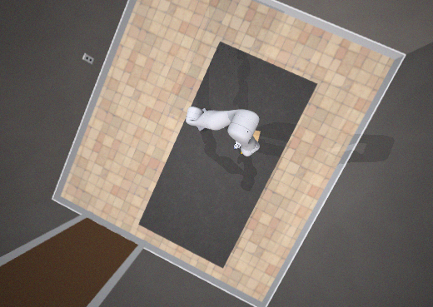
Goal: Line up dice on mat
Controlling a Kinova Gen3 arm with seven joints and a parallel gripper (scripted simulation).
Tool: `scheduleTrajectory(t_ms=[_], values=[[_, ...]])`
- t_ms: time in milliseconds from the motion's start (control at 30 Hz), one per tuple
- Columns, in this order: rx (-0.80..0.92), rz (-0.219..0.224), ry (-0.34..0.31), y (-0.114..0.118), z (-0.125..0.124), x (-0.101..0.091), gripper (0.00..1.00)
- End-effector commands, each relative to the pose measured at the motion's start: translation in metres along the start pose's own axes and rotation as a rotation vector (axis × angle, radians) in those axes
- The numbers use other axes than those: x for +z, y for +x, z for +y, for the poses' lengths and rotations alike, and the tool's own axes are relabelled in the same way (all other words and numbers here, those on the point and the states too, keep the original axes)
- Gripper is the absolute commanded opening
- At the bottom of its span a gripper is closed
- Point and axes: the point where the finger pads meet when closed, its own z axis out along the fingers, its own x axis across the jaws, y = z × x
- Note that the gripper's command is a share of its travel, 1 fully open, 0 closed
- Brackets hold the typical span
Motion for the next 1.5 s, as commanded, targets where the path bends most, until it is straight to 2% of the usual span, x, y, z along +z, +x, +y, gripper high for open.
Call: scheduleTrajectory(t_ms=[0, 233, 1467], values=[[-0.006, 0.001, -0.008, 0.025, -0.003, -0.002, 1.0], [-0.006, 0.001, -0.008, 0.047, -0.009, -0.002, 1.0], [-0.001, 0.001, -0.01, 0.045, -0.007, -0.002, 1.0]])
